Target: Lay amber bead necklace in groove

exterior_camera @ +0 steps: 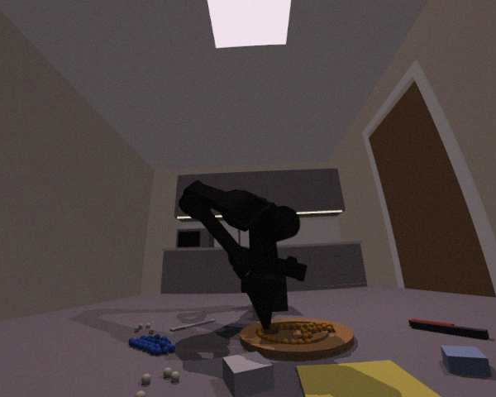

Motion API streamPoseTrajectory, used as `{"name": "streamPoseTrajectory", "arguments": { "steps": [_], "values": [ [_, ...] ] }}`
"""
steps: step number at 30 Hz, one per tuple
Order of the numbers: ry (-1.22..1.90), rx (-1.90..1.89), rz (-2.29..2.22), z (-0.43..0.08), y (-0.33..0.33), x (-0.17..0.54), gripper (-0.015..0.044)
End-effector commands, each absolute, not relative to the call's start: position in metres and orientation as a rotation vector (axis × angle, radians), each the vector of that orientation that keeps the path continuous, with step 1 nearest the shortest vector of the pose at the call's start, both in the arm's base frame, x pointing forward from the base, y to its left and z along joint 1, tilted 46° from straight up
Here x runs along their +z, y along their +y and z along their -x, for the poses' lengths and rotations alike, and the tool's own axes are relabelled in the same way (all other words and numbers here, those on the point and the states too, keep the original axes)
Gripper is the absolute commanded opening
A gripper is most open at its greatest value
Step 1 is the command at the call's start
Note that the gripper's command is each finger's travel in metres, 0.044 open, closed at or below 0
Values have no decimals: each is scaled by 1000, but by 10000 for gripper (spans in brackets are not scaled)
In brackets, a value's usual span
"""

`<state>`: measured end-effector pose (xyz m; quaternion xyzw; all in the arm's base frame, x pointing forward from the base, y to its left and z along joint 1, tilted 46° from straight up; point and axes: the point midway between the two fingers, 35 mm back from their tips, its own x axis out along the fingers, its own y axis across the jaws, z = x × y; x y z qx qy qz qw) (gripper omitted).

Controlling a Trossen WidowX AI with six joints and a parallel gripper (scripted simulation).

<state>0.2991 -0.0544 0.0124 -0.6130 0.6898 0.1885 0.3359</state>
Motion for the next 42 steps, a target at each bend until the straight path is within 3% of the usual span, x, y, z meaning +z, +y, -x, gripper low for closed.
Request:
{"name": "streamPoseTrajectory", "arguments": {
  "steps": [1, 5, 42],
  "values": [
    [1799, 492, 1599, -299, -54, 12, 94],
    [1799, 492, 1599, -299, -54, 12, 0],
    [1799, 492, 1599, -299, -54, 12, 0]
  ]
}}
